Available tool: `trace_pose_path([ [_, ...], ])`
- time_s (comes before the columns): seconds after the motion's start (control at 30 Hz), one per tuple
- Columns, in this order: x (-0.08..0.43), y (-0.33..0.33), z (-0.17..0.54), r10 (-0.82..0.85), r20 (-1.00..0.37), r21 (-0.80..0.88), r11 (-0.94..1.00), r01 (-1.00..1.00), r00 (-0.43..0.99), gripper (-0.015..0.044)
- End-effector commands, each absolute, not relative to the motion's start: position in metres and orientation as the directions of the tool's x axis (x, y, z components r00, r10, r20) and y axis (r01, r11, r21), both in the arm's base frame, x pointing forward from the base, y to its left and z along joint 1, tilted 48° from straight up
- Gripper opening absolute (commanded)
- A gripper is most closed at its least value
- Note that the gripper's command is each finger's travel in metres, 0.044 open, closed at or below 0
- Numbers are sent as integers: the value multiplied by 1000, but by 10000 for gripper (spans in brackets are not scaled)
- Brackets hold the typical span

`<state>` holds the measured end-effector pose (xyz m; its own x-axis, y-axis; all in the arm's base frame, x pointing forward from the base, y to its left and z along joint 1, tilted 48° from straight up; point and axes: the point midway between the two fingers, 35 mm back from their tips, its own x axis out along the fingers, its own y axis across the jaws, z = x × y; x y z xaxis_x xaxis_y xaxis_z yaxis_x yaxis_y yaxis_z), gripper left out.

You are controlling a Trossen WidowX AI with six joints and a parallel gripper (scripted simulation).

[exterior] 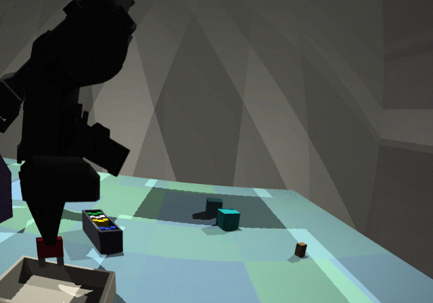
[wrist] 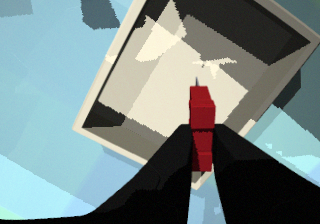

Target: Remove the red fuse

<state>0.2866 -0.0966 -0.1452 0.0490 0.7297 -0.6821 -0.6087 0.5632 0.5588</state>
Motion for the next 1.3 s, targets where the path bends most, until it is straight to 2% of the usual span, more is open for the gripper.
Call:
trace_pose_path([
  [0.0,286,-89,-150,734,-677,566,560,-605,45,0],
  [0.53,286,-74,-164,735,-676,567,559,-606,45,0],
  [0.97,287,-79,-160,732,-680,561,560,-609,47,330],
  [1.07,284,-102,-139,734,-678,566,560,-606,45,330],
  [1.27,284,-104,-137,734,-678,566,560,-605,45,330],
])
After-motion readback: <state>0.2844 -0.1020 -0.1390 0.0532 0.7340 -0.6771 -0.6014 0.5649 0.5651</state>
